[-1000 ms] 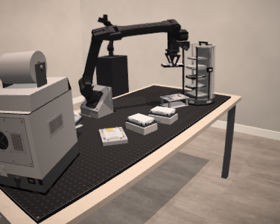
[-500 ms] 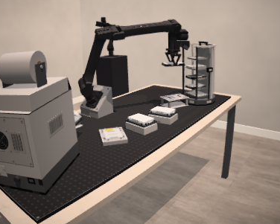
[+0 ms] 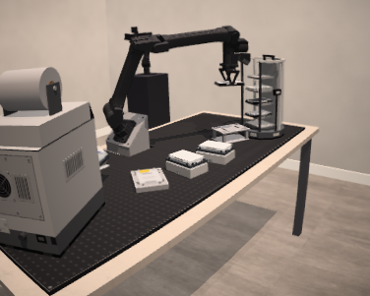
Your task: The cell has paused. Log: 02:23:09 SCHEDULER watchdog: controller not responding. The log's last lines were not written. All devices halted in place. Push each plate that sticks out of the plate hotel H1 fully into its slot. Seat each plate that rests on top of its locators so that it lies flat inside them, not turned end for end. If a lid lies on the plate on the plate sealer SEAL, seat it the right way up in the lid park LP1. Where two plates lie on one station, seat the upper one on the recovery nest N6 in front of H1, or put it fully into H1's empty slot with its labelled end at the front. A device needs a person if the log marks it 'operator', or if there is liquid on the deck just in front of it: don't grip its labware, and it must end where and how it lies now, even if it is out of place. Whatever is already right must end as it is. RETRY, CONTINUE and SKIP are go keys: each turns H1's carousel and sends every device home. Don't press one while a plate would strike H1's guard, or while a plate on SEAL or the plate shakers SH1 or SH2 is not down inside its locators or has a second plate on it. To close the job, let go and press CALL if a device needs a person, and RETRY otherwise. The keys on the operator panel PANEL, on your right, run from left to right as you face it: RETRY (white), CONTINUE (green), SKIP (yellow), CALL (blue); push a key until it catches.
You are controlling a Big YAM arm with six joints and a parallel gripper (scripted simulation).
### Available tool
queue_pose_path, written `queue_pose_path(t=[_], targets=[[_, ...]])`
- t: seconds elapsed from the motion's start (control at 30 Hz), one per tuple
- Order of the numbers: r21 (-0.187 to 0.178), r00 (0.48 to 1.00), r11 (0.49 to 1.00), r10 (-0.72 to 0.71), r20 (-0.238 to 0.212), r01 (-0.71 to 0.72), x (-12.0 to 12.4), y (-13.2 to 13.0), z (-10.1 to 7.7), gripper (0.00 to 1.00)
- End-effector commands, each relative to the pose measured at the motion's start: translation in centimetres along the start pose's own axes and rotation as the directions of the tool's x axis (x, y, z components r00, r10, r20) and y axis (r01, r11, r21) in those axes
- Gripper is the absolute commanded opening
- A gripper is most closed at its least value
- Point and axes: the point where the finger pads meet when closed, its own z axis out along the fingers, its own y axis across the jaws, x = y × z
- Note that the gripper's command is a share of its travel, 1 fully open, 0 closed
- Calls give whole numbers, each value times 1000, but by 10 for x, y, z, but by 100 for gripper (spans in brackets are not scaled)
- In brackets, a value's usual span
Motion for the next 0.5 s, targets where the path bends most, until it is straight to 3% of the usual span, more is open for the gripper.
queue_pose_path(t=[0.0,0.47], targets=[[6,999,1000,12,40,-13,-16,19,-19,84],[3,999,1000,15,46,-15,-32,58,-19,84]])
